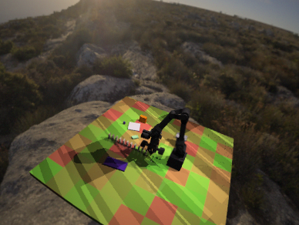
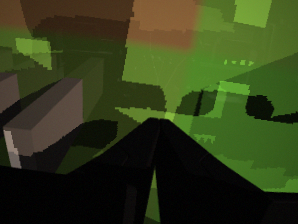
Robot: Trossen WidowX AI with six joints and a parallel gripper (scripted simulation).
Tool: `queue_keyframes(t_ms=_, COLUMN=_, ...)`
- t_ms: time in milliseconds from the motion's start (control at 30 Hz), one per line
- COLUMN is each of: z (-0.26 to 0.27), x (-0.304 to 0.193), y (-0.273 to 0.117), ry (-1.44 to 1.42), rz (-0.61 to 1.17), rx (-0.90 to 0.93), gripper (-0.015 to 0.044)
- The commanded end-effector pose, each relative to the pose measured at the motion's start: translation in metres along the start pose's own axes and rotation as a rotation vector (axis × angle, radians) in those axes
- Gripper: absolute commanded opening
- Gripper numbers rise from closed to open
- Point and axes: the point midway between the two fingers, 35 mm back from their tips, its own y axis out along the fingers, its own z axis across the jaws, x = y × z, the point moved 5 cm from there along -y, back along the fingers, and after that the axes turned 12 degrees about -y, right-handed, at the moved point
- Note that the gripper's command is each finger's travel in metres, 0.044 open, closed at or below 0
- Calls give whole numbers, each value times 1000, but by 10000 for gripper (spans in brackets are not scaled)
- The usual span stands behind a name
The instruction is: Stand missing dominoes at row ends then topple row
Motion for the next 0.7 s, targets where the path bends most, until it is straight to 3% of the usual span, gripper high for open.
queue_keyframes(t_ms=0, z=5, x=1, y=0, ry=-3, rz=-5, rx=4, gripper=0)
queue_keyframes(t_ms=667, z=37, x=8, y=-1, ry=-3, rz=-6, rx=8, gripper=0)
